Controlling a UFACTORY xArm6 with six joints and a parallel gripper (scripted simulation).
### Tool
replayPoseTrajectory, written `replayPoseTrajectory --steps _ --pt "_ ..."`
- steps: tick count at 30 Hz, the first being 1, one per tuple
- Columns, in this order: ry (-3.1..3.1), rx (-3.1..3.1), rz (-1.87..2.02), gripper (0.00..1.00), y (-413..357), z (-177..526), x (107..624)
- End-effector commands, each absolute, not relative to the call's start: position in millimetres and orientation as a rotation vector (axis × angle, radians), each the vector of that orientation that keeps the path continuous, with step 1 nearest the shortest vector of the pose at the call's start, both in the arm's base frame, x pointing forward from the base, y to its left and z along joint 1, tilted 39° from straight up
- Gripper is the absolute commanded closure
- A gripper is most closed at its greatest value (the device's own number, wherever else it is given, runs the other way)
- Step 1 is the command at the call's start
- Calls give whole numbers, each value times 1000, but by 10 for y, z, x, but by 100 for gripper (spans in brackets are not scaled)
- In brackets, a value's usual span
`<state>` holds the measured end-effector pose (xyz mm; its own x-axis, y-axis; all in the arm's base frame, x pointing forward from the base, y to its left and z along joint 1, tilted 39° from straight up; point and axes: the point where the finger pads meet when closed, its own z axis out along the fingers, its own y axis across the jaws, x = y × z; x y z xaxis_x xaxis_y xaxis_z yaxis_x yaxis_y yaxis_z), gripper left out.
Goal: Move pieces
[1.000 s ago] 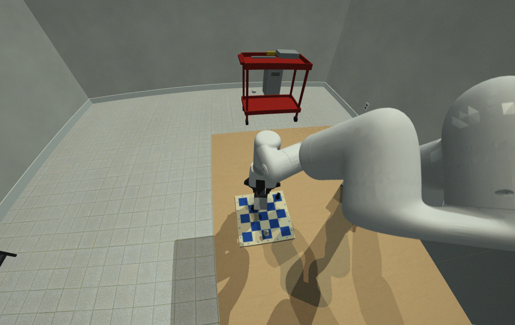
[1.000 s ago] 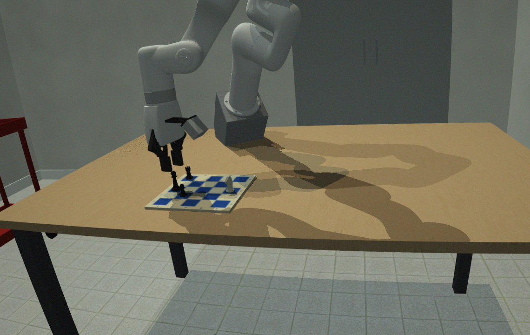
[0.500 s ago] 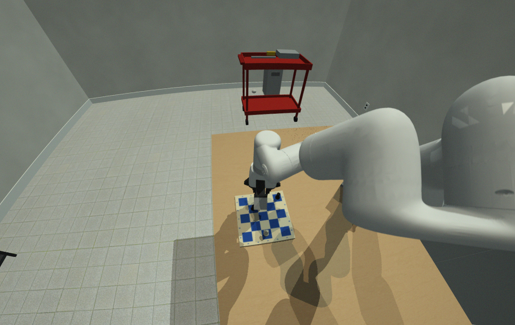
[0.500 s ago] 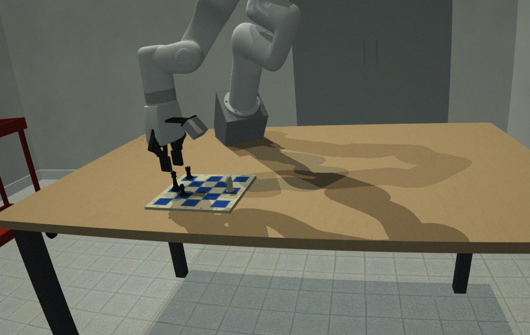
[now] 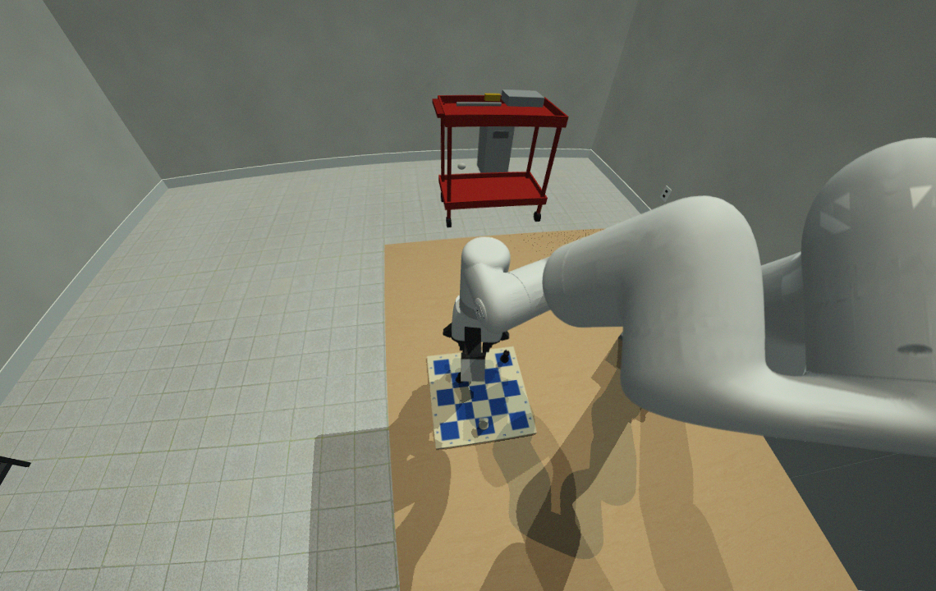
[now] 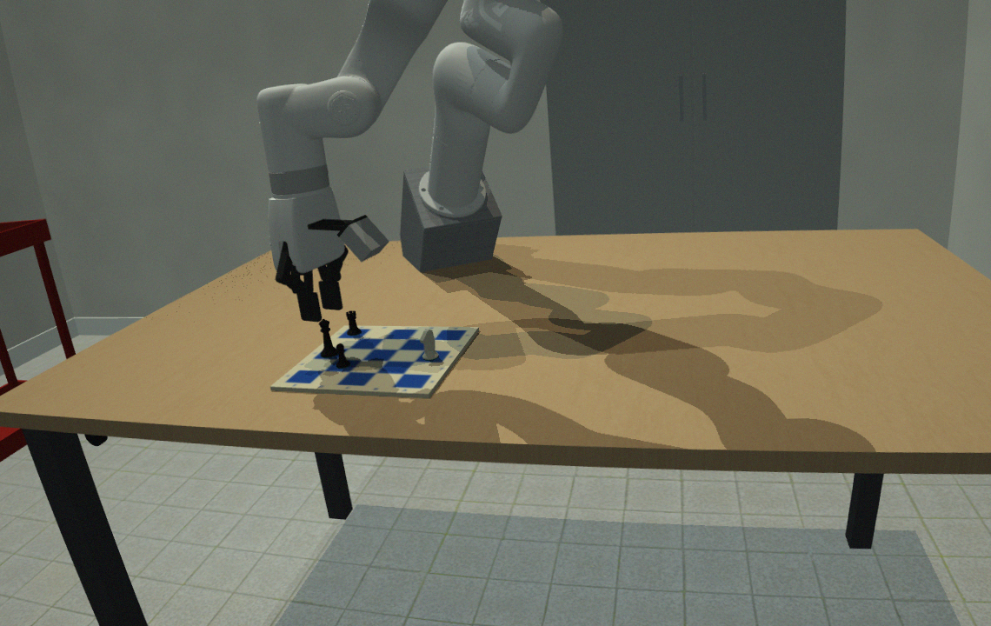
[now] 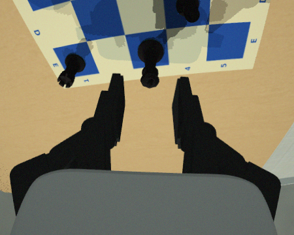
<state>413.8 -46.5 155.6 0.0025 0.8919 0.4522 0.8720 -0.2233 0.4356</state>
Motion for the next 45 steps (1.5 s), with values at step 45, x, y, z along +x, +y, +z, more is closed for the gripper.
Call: replayPoseTrajectory --steps 45 --pt "1937 2201 1036 58 -411 1447 4221"
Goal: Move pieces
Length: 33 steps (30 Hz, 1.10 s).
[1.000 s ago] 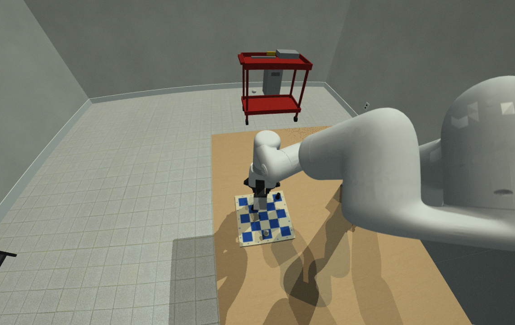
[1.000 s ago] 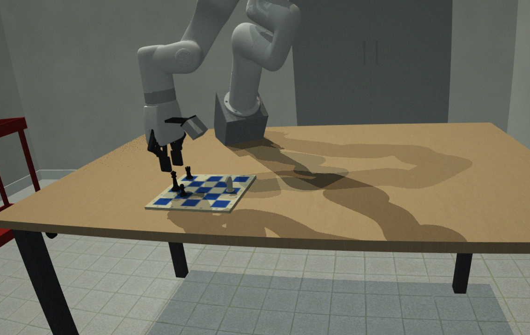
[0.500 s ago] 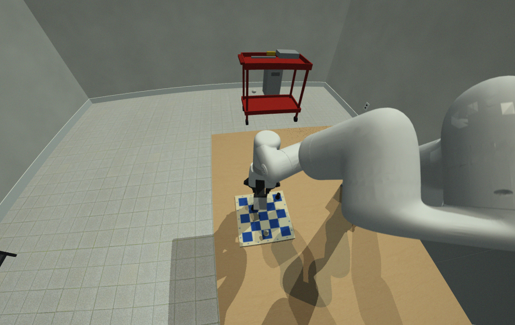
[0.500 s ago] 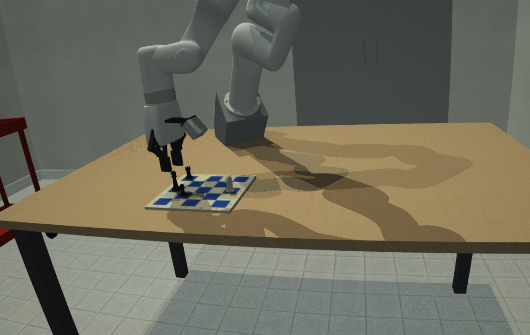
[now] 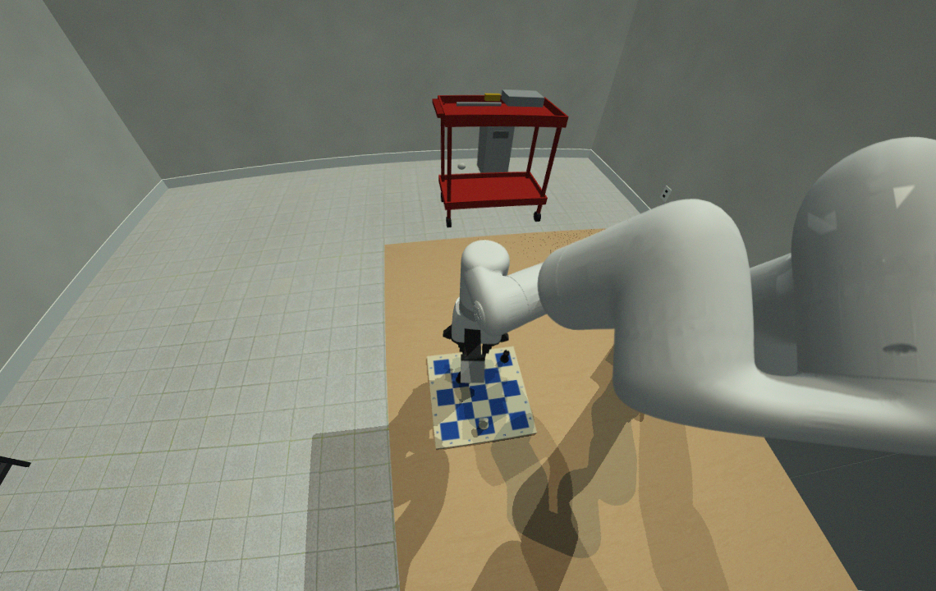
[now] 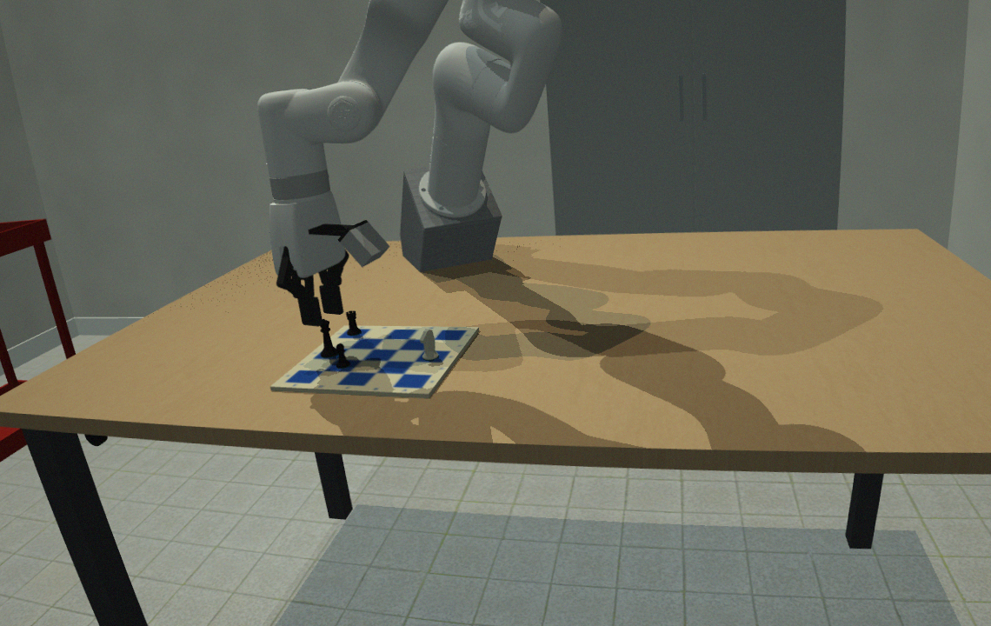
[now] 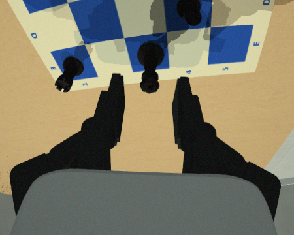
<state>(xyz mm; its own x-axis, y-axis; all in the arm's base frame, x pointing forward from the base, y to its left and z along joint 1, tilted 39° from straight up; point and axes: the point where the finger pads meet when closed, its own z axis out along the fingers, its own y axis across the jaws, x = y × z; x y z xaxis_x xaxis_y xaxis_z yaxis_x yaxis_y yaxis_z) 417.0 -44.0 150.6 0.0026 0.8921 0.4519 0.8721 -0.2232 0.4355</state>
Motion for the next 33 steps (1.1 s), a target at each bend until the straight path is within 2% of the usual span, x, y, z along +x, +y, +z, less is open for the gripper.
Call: replayPoseTrajectory --steps 1,33 --pt "1937 2201 1036 58 -401 1428 4232" --pt "1937 2201 1036 58 -318 1262 4337"
